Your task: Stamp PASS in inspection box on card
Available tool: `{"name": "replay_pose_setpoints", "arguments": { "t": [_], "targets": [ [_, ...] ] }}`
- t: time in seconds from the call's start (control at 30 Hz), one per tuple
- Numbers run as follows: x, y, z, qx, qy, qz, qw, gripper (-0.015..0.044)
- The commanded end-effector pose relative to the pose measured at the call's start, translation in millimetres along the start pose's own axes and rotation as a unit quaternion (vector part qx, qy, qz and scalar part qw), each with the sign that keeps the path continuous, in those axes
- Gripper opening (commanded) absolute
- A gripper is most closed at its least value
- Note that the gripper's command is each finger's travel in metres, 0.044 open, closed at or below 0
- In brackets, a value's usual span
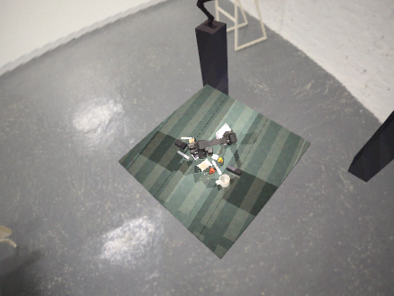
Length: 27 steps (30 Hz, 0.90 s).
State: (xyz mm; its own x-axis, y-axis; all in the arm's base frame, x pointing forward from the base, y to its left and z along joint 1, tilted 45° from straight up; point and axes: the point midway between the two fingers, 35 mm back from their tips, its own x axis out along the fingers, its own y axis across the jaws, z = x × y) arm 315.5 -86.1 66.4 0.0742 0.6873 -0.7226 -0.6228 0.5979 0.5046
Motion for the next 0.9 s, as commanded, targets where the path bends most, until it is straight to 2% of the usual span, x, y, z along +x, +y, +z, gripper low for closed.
{"name": "replay_pose_setpoints", "arguments": {
  "t": [0.0,0.63,0.87],
  "targets": [
    [-2,-13,-29,0.004,0.003,-0.003,1.000,0.0000],
    [2,-32,-166,0.002,0.002,0.004,1.000,0.0000],
    [5,-31,-175,0.001,0.001,0.005,1.000,0.0000]
  ]
}}
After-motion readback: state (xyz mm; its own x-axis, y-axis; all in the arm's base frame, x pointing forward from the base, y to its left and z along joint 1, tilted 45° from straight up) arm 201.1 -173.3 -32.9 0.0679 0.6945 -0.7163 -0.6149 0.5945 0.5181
